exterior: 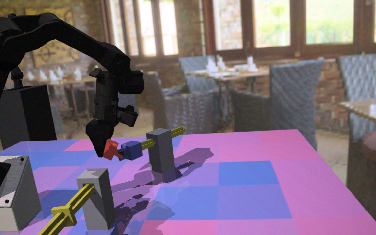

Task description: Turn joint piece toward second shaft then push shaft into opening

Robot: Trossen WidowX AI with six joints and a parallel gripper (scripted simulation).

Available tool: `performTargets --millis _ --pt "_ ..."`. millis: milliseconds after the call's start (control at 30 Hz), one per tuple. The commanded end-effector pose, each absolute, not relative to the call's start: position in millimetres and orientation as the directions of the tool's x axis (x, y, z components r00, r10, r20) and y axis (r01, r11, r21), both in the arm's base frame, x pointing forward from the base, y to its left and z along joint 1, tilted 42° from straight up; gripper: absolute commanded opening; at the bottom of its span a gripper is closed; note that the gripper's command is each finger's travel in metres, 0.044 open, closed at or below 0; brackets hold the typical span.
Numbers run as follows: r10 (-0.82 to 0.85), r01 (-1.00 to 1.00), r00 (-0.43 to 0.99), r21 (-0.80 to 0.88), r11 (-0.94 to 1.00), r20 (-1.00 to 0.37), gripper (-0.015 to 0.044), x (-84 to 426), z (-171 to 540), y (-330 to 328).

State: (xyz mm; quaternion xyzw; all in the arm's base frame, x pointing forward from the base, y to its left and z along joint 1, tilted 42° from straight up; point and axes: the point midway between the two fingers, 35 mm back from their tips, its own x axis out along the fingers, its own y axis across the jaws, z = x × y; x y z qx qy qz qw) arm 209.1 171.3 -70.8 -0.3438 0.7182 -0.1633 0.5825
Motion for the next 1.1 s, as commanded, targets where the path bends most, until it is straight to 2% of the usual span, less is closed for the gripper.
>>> performTargets --millis 0,533,867,1067 --pt "-0.689 -0.312 -0.084 -0.638 0.704 -0.72 0.044 211 -76 168" --pt "-0.69 -0.312 -0.084 -0.639 0.703 -0.719 0.044 210 -93 152" --pt "-0.69 -0.312 -0.084 -0.639 0.703 -0.719 0.0182 210 -93 152" --pt "-0.69 -0.312 -0.084 -0.639 0.703 -0.719 0.0182 210 -93 152"
